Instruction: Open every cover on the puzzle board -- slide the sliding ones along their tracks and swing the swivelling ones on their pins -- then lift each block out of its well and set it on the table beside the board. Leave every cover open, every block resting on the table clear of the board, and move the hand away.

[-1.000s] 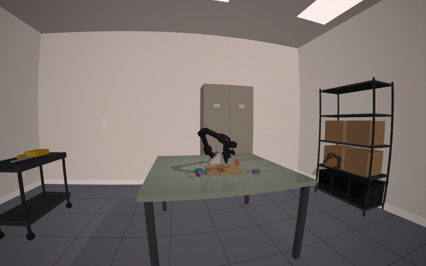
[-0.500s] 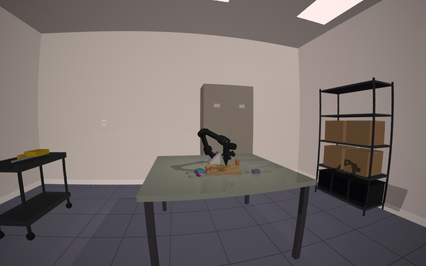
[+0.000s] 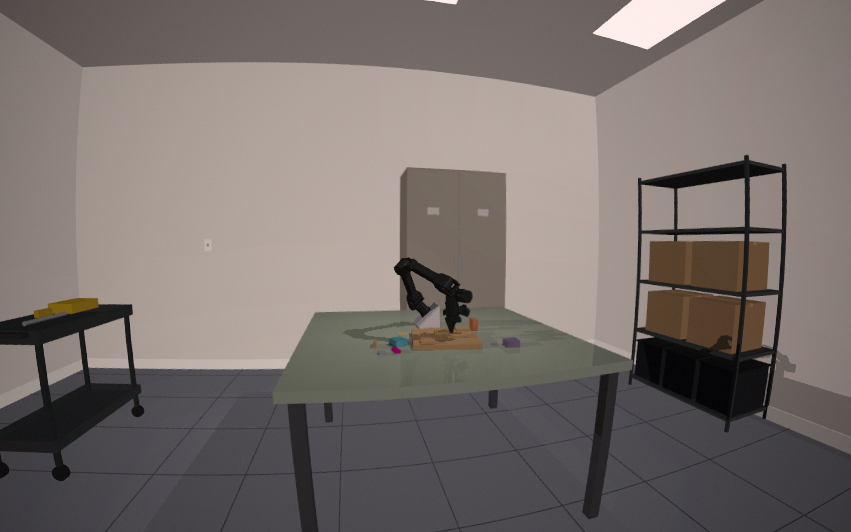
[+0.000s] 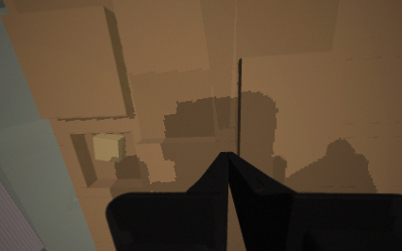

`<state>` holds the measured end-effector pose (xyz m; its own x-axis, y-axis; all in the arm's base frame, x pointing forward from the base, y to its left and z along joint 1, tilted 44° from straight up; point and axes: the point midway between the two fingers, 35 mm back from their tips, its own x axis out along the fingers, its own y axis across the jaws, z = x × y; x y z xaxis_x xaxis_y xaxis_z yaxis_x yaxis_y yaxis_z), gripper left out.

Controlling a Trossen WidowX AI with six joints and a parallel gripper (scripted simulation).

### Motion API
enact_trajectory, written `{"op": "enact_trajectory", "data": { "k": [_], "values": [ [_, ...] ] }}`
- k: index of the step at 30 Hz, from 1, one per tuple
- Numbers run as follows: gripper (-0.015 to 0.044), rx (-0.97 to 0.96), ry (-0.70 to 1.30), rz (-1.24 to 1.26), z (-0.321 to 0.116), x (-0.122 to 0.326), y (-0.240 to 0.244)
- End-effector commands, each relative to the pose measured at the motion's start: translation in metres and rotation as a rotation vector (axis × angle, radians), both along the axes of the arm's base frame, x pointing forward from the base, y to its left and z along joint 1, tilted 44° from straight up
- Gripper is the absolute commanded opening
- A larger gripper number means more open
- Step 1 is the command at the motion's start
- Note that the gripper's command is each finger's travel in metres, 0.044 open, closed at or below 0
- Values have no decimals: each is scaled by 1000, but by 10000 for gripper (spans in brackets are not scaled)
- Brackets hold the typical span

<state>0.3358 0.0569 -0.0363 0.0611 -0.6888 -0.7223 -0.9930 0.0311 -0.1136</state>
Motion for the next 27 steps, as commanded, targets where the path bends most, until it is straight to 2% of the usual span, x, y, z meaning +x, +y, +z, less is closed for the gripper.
{"op": "enact_trajectory", "data": {
  "k": [1,27],
  "values": [
    [0,-4,3,3,-1,-1,-2],
    [0,-4,5,3,-11,-29,2]
  ]
}}
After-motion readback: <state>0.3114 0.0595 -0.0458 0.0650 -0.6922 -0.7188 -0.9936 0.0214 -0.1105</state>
